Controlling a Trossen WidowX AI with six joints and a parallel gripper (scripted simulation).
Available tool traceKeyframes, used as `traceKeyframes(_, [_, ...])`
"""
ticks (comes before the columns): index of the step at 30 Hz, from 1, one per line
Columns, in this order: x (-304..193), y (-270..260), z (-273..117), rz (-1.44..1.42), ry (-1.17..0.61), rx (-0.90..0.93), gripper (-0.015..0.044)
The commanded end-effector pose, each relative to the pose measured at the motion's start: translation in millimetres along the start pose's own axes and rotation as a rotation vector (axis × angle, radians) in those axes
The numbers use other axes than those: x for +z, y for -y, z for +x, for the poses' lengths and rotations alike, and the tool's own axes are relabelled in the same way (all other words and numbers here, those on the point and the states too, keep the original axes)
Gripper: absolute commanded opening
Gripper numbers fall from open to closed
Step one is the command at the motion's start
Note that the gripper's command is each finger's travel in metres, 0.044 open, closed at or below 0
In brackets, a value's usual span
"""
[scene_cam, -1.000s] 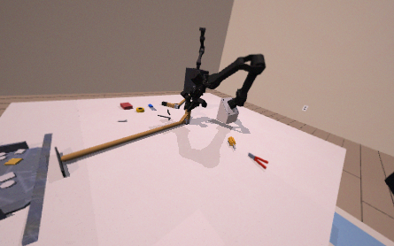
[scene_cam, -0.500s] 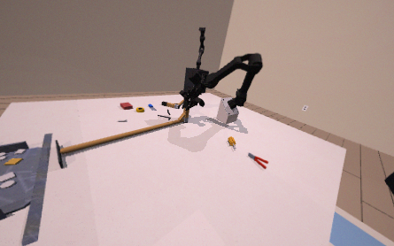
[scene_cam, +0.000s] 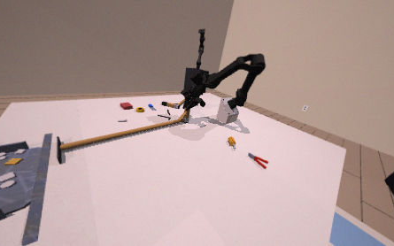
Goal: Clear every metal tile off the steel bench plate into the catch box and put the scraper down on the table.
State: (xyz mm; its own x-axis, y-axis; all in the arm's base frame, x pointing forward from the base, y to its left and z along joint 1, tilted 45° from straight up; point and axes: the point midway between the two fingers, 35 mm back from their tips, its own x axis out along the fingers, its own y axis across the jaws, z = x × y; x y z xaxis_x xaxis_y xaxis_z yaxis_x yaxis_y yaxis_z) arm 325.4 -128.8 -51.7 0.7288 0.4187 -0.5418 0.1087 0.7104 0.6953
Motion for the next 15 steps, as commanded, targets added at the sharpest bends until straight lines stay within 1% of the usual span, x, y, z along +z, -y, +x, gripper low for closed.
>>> traceKeyframes(1, [-4.8,0.2,-4.5,0.002,0.002,-0.007,0.0])
traceKeyframes(15, [-34.1,3.2,-27.9,0.006,-0.001,-0.011,0.0])
